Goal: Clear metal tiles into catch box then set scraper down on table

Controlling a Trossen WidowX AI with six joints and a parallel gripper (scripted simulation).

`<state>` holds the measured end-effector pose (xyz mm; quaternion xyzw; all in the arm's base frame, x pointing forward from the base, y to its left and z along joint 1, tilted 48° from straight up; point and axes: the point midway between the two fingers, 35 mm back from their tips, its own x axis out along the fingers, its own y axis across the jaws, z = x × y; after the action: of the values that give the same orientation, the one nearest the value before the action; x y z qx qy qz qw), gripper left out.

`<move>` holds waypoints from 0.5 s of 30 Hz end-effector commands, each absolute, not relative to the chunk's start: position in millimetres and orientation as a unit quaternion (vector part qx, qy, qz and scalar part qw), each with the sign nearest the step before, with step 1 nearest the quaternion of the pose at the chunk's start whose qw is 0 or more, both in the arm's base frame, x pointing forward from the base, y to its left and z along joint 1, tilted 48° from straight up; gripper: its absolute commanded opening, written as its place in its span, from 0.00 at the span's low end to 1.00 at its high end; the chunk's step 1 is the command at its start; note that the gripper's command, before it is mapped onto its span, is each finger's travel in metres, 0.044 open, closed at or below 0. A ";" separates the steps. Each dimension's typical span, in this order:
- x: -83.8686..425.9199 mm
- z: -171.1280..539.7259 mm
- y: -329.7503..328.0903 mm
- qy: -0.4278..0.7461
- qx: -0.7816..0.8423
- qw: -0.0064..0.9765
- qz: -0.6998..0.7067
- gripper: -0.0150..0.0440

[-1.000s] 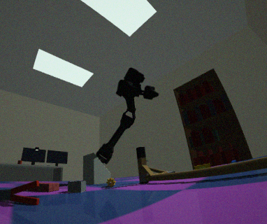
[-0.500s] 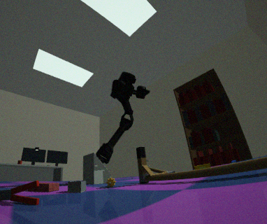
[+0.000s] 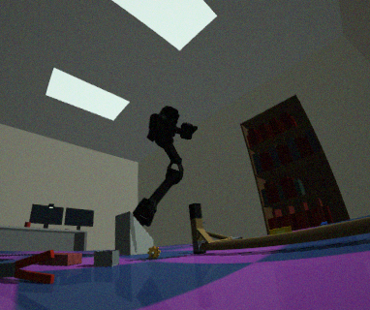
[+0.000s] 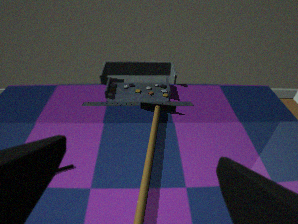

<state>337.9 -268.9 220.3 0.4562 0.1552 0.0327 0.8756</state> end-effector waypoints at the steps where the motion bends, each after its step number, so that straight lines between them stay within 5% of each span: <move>1: 324.4 225.4 -268.3 0.141 0.453 0.880 0.030 1.00; 15: 278.1 238.7 -262.9 0.094 0.430 0.898 0.015 1.00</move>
<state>287.6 -265.6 236.4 0.4339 0.1031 0.0166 0.8949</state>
